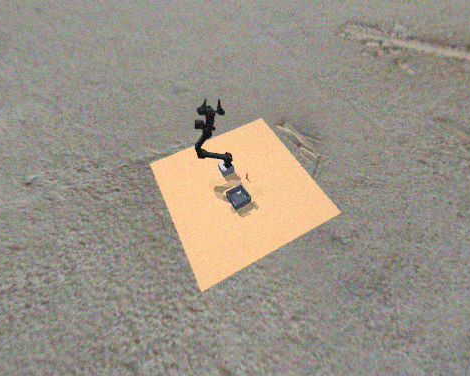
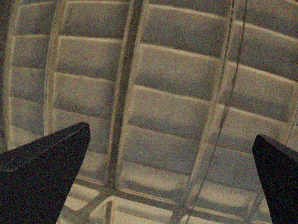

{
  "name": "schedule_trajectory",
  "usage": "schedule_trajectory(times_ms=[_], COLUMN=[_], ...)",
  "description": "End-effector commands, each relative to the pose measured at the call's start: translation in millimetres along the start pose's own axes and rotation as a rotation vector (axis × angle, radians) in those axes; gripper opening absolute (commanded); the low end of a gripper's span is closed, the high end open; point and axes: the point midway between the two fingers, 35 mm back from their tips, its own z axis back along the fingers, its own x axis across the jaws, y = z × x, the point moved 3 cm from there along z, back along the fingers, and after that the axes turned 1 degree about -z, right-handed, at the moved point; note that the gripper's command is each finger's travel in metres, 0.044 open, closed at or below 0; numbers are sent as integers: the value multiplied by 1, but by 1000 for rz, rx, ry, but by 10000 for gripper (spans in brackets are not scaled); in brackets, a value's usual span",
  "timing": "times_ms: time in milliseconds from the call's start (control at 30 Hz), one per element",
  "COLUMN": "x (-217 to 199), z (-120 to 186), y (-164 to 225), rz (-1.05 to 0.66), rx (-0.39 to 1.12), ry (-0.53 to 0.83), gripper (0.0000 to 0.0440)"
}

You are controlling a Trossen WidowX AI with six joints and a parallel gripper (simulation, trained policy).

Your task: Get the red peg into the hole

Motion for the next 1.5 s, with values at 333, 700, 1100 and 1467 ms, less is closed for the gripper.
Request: schedule_trajectory(times_ms=[333,700,1100,1467], x=[109,191,268,323], z=[2,30,86,149], y=[50,91,131,157], rz=[-244,-418,-570,-684], rx=[326,626,999,1364], ry=[-256,-413,-522,-554], gripper=[440,440,440,440])
